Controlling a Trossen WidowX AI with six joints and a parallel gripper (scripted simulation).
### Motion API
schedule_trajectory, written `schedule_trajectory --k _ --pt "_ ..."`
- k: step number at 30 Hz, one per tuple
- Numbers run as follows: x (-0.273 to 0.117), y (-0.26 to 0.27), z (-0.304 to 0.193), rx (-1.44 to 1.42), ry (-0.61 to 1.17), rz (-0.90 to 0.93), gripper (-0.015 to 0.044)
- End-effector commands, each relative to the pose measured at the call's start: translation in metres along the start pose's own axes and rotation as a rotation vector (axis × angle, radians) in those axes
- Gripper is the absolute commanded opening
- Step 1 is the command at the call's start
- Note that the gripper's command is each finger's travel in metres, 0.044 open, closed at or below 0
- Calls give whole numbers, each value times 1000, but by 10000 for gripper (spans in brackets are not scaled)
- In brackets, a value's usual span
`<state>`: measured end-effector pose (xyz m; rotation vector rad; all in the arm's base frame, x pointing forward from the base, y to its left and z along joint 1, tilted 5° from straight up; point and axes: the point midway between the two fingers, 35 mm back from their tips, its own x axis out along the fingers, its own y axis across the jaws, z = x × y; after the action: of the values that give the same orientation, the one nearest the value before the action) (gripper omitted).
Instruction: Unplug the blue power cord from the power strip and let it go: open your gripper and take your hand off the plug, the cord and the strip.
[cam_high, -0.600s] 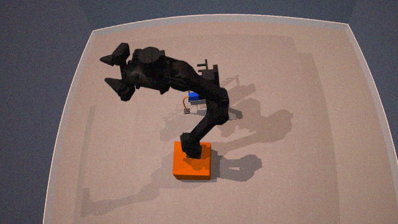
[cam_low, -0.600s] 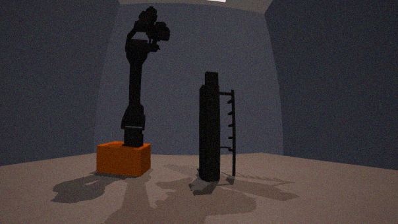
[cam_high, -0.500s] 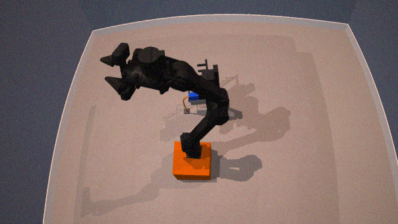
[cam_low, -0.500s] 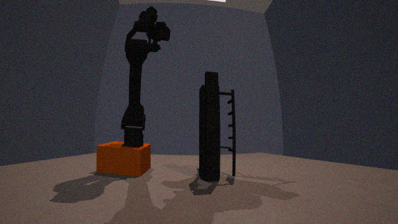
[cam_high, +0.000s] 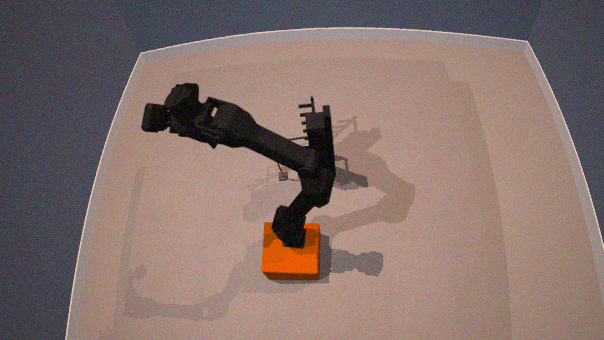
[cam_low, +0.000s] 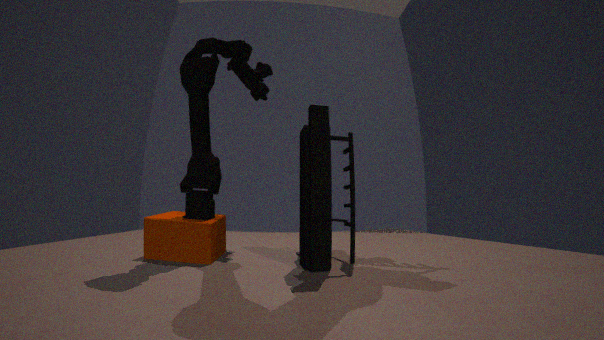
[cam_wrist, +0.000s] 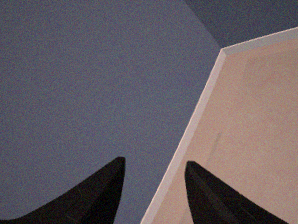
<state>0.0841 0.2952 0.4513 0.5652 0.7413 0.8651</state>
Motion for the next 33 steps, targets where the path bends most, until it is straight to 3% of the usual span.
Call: schedule_trajectory --k 1,10,19,26,33 --pt "45 -60 -1 -334 59 -211 160" --pt "80 -150 1 -714 256 -428 160" --pt "89 -248 -2 -1009 567 -553 160" --pt "78 -324 -12 -1175 864 -543 160" --pt "52 -392 -31 -1281 1160 -414 160"
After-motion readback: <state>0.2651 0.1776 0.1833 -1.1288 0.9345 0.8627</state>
